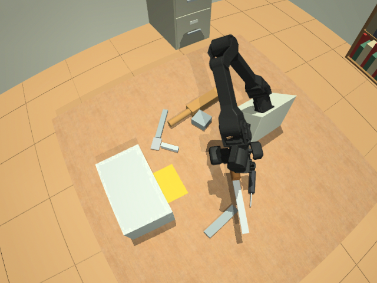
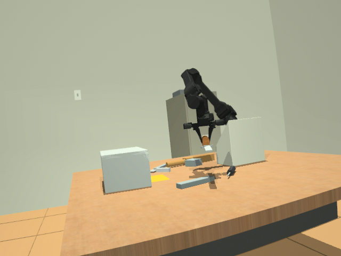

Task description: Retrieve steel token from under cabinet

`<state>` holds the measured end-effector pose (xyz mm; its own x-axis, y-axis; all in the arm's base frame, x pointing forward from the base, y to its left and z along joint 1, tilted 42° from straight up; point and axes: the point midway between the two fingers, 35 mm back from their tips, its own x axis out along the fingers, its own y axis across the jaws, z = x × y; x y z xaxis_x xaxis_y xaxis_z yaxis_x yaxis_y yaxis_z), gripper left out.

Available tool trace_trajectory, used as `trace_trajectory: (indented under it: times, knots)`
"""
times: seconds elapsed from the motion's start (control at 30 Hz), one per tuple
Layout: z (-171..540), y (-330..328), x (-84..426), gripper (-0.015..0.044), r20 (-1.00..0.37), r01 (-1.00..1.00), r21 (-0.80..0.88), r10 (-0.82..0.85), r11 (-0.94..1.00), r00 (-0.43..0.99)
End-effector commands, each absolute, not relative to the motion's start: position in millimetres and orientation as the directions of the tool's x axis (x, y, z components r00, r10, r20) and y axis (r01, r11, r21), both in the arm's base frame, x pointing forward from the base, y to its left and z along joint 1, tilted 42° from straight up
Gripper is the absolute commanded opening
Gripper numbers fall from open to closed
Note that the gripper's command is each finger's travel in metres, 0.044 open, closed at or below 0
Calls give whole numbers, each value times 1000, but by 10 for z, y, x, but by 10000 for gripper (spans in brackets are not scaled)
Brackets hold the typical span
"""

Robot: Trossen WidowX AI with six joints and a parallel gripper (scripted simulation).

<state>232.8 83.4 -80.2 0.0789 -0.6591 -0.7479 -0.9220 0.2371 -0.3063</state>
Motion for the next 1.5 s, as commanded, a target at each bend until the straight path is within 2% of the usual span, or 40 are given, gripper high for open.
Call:
trace_trajectory:
  times: [0.0, 1.47]
  knots:
    - [-806, 848, 2329, 0, -754, -905, -328, -652, 271, 78]
    - [-797, 837, 2325, 0, -754, -707, -503, -652, 497, 78]
